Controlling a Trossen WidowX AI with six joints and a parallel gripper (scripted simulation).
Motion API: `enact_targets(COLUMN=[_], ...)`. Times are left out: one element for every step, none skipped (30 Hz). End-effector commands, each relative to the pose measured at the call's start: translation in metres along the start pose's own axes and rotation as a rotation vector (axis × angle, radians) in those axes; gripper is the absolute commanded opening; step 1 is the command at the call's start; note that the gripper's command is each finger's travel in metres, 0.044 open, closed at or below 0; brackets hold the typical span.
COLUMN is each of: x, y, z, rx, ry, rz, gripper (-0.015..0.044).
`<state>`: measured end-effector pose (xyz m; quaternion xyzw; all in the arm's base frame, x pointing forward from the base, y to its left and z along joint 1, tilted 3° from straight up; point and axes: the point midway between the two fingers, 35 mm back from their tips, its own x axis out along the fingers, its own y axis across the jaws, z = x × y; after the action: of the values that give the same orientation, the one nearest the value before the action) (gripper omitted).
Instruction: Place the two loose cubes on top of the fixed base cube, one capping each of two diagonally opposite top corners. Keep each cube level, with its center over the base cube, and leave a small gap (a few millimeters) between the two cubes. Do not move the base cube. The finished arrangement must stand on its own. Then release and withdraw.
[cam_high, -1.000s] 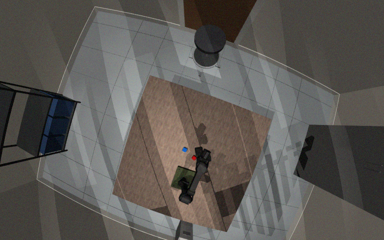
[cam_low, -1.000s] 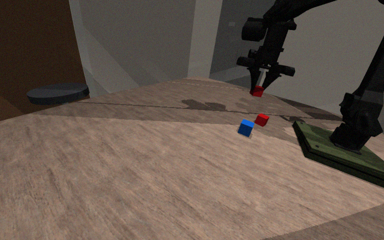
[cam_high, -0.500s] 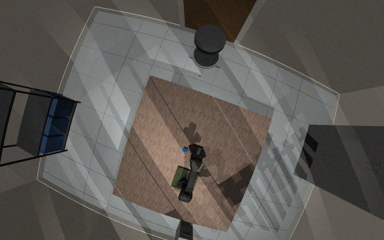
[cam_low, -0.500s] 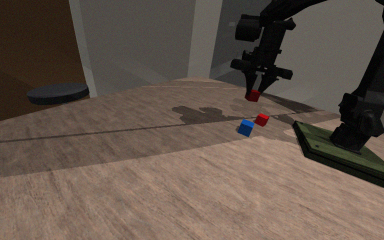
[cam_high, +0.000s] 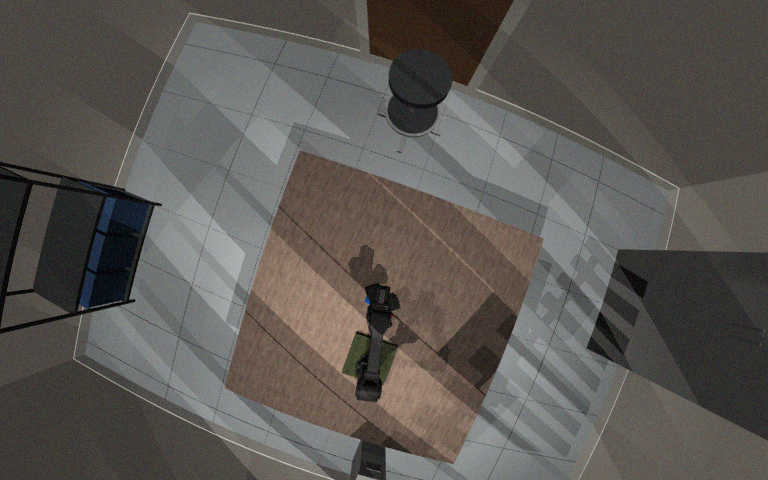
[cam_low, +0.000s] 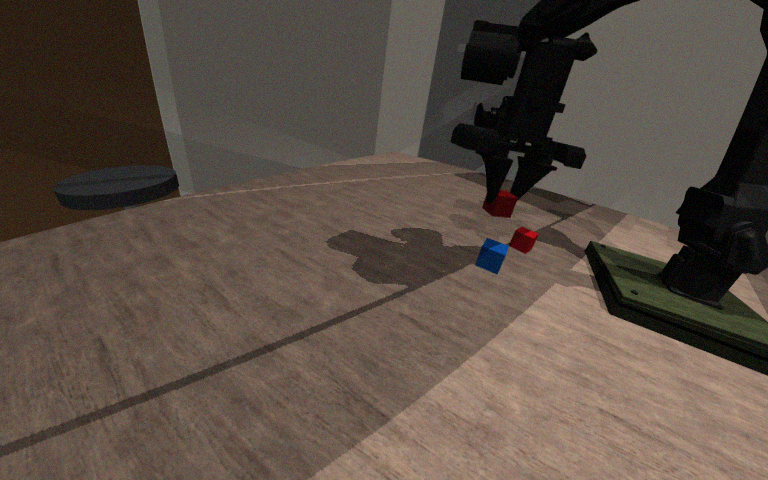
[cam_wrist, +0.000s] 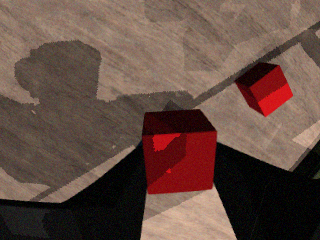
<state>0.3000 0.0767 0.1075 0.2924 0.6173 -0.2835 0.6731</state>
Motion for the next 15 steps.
enact_targets(x=[0.005, 0.005, 0.006, 0.006, 0.007, 0.007, 0.007, 0.007, 0.007, 0.007, 0.007, 0.007, 0.007, 0.007, 0.007], y=[0.007, 0.009, 0.01, 0.012, 0.012, 0.013, 0.013, 0.013, 0.013, 0.013, 0.013, 0.013, 0.013, 0.013, 0.013], z=[-0.012, -0.015, -0.018, -0.02, -0.021, -0.022, -0.022, -0.022, -0.022, -0.022, -0.022, -0.022, -0.022, -0.022, -0.022], rx=[-0.023, -0.029, -0.035, -0.039, -0.042, -0.043, -0.043, -0.043, -0.043, -0.043, -0.043, -0.043, -0.043, -0.043, -0.043], ry=[-0.001, -0.001, -0.001, -0.001, -0.001, -0.001, -0.001, -0.001, -0.001, -0.001, -0.001, -0.001, -0.001, -0.001, -0.001], rz=[-0.005, -0.005, -0.005, -0.005, -0.005, -0.005, -0.005, -0.005, -0.005, -0.005, -0.005, -0.005, -0.005, -0.005, -0.005], gripper=[0.0105, 0.0105, 0.0105, 0.0105, 0.0105, 0.0105, 0.0105, 0.0105, 0.0105, 0.0105, 0.0105, 0.0105, 0.0105, 0.0105, 0.0105])
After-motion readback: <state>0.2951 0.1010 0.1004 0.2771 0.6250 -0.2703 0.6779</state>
